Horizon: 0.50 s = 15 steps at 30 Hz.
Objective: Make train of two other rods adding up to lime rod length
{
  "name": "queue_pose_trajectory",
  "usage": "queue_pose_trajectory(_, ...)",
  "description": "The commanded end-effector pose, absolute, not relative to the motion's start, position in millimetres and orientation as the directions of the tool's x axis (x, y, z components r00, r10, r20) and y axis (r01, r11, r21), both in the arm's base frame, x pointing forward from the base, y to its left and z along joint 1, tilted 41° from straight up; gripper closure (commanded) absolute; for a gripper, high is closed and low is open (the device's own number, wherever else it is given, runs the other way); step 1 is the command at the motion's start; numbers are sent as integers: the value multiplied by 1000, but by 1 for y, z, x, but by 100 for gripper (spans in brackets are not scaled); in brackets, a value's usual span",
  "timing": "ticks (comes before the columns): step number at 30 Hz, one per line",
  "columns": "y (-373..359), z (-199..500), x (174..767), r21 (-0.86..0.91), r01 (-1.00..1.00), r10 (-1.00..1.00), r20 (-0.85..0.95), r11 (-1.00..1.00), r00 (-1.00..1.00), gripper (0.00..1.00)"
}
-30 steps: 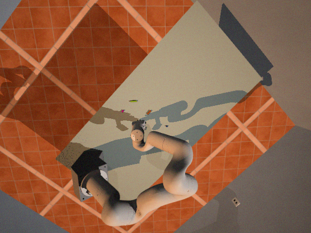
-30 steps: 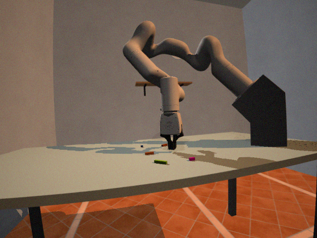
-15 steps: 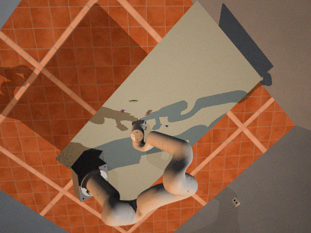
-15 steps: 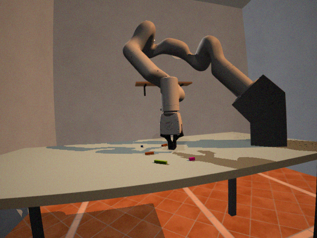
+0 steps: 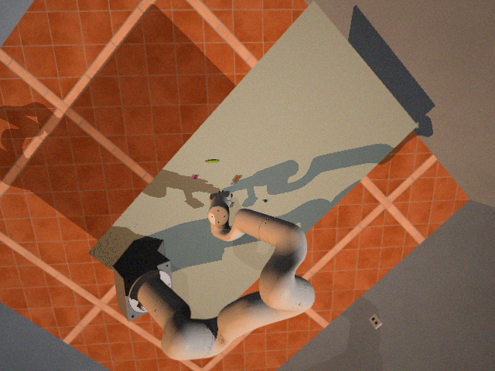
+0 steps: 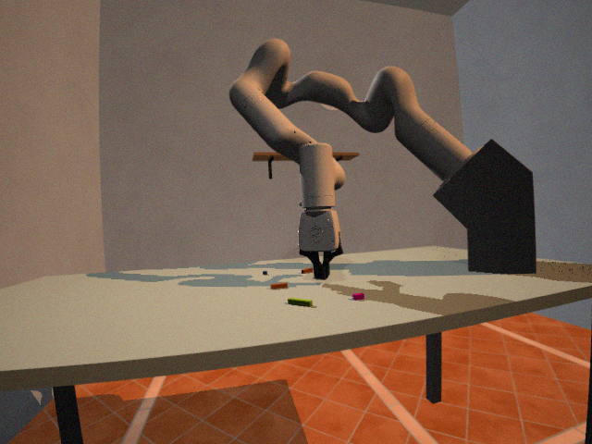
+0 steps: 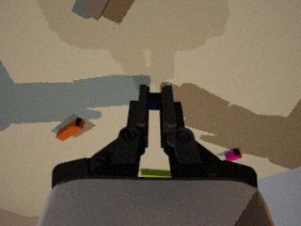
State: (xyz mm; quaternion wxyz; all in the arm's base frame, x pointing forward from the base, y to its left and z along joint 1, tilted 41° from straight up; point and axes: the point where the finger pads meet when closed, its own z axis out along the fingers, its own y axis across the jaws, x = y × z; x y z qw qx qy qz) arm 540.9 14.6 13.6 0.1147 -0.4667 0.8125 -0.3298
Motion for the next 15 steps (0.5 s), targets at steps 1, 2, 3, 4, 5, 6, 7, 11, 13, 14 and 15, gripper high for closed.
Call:
queue_pose_trajectory(1,15,14,541,-643,-683,-834,121,347,-538,96)
queue_pose_trajectory(2,15,14,541,-643,-683,-834,121,347,-538,96)
queue_pose_trajectory(3,15,14,541,-643,-683,-834,121,347,-538,96)
queue_pose_trajectory(4,15,14,541,-643,-683,-834,121,347,-538,96)
queue_pose_trajectory(5,15,14,541,-643,-683,-834,121,347,-538,96)
queue_pose_trajectory(6,15,14,541,-643,-683,-834,121,347,-538,96)
queue_pose_trajectory(7,15,14,541,-643,-683,-834,121,347,-538,96)
queue_pose_trajectory(11,15,14,541,-643,-683,-834,121,347,-538,96)
queue_pose_trajectory(13,14,13,542,-643,-683,-834,121,347,-538,96)
queue_pose_trajectory(14,14,13,542,-643,-683,-834,121,347,-538,96)
queue_pose_trajectory(15,14,12,542,-643,-683,-834,121,347,-538,96)
